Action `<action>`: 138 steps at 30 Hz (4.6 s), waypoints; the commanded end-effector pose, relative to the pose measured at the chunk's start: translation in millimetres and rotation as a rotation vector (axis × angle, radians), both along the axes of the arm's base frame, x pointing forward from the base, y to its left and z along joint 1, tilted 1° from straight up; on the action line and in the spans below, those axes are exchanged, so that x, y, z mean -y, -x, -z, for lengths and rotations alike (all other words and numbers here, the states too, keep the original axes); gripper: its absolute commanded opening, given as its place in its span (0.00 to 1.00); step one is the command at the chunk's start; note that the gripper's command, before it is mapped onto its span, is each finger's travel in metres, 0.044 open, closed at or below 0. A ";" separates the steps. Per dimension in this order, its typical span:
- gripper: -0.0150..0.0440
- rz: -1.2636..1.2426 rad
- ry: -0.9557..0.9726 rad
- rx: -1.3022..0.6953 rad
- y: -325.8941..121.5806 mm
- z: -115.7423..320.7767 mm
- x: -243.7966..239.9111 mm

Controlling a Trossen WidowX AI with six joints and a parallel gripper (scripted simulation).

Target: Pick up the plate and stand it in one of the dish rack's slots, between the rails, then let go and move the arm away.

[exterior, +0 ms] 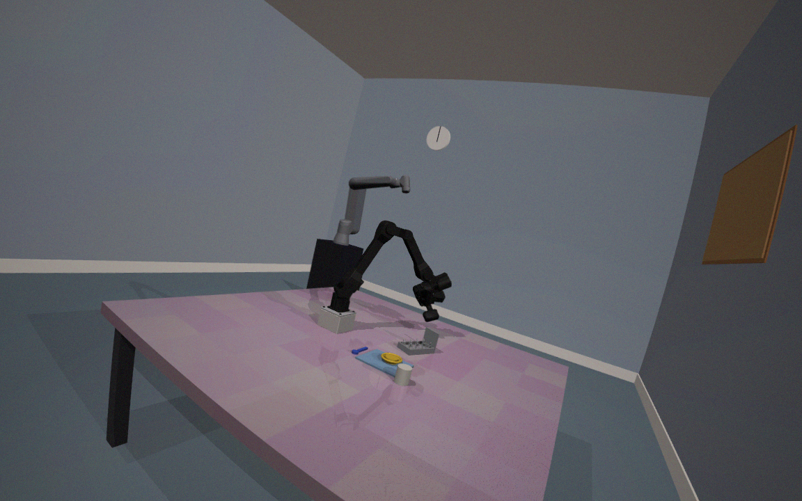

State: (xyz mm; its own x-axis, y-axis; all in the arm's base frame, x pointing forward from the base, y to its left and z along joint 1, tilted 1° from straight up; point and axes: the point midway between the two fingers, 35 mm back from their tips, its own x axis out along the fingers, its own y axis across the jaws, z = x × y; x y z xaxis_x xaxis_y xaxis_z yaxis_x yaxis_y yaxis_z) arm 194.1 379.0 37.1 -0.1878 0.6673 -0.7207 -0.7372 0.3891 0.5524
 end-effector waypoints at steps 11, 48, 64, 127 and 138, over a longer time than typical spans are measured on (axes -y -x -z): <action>0.93 0.425 0.214 0.134 -141.4 -10.0 141.9; 0.93 0.840 0.785 -0.092 -123.7 4.9 461.2; 0.93 0.840 0.785 -0.092 -125.3 31.1 461.9; 0.25 0.836 0.782 -0.089 -136.5 -61.4 460.8; 0.25 0.840 0.784 -0.090 -134.0 -108.9 459.8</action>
State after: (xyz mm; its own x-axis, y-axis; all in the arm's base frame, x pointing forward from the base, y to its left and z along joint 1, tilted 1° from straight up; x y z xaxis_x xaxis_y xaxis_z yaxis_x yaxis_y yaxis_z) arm 328.6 -81.1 127.7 0.0207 -0.0155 -0.9997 -0.0596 0.9981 -0.0167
